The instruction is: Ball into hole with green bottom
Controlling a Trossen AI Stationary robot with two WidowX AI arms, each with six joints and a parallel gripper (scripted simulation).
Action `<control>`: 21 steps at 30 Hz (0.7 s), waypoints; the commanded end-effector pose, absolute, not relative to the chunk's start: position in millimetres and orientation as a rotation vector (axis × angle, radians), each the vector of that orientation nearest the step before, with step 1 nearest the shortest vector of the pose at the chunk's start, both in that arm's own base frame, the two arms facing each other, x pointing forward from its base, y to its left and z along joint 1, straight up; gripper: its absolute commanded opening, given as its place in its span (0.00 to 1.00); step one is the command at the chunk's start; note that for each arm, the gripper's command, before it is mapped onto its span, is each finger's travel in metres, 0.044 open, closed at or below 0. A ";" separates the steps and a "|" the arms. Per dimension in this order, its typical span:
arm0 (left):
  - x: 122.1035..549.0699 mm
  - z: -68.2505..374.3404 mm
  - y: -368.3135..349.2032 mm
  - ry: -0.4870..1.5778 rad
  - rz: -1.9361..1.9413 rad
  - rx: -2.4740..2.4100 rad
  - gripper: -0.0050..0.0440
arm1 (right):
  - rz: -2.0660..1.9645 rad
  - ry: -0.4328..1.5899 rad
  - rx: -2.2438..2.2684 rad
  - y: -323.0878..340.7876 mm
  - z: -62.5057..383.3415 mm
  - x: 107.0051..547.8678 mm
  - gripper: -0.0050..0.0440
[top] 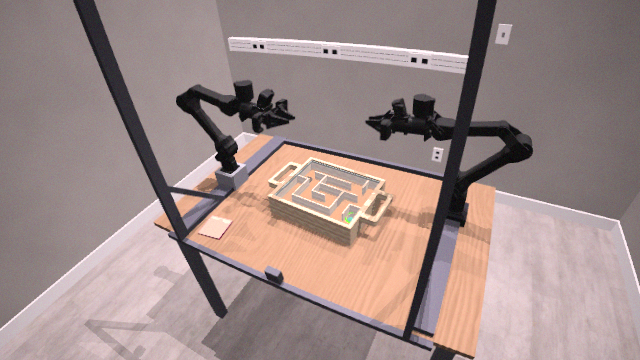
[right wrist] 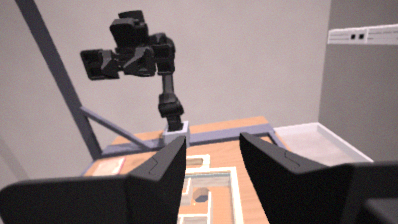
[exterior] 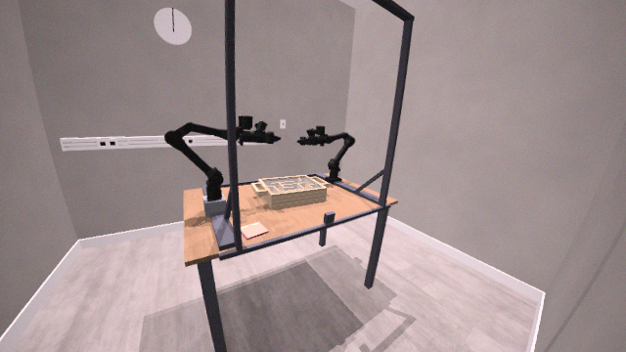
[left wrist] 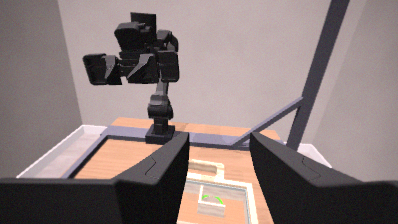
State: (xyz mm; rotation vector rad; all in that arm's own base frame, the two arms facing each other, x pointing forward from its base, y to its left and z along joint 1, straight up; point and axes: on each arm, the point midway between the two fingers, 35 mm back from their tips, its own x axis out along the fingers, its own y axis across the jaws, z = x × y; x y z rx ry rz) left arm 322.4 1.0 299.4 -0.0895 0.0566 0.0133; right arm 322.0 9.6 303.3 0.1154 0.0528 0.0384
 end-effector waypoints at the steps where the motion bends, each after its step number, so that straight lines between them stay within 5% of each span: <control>1: 313.6 325.5 0.3 -0.058 -0.008 -0.003 0.45 | 0.005 -0.053 0.006 -0.6 321.9 313.7 0.45; 21: 315.3 334.3 0.0 -0.074 0.003 0.005 0.45 | 0.000 -0.064 -0.002 0.5 330.5 316.1 0.45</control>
